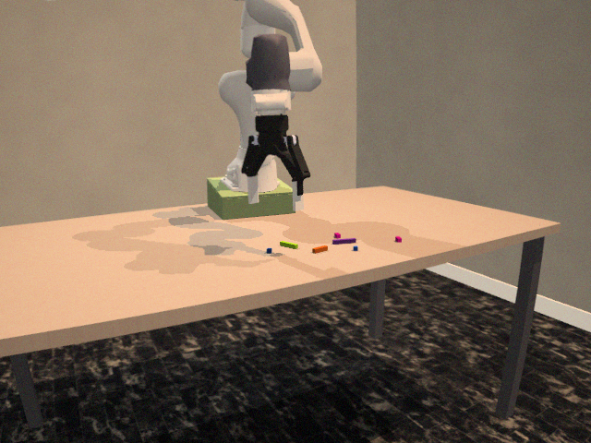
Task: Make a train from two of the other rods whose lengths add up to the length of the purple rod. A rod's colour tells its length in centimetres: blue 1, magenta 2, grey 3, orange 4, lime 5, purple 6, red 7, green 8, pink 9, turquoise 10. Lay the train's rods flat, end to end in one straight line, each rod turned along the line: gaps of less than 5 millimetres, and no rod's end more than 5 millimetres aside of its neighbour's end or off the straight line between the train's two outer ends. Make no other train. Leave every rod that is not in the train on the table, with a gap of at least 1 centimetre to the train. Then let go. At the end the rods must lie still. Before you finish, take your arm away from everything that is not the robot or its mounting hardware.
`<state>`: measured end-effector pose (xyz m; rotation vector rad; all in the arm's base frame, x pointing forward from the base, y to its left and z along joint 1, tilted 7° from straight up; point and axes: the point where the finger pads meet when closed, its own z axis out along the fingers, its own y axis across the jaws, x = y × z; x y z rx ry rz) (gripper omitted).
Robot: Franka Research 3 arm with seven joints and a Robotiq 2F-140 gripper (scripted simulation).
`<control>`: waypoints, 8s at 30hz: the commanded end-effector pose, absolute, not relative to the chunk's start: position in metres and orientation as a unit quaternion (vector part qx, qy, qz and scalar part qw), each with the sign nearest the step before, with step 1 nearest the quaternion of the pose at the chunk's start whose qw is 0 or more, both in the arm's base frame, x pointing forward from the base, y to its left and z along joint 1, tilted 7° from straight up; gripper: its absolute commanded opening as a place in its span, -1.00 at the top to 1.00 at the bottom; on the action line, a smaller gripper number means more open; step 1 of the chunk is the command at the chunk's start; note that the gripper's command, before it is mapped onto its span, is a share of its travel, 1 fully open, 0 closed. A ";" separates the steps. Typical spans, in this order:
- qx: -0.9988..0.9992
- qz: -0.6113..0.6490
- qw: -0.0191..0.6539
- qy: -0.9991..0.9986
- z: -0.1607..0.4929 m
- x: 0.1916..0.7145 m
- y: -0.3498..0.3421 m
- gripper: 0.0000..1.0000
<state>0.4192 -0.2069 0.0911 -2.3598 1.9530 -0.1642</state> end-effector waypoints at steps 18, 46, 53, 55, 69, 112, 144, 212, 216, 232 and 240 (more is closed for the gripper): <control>-0.622 -0.051 0.039 0.781 0.088 0.418 -0.197 -1.00; -0.452 -0.042 0.048 0.890 0.082 0.416 -0.184 -1.00; -0.405 -0.039 0.050 0.912 0.081 0.415 -0.181 -1.00; -0.391 -0.038 0.051 0.918 0.081 0.415 -0.180 -1.00; -0.296 -0.033 0.054 0.953 0.078 0.414 -0.173 -1.00; -0.119 -0.023 0.059 0.991 0.073 0.411 -0.162 0.71; -0.119 -0.023 0.059 0.991 0.071 0.411 -0.162 0.71; -0.119 -0.023 0.059 0.991 0.022 0.417 -0.163 0.71; -0.119 -0.023 0.059 0.991 0.022 0.417 -0.163 0.71; -0.119 -0.023 0.059 0.991 0.022 0.417 -0.163 0.71; -0.119 -0.023 0.059 0.991 0.022 0.418 -0.164 0.71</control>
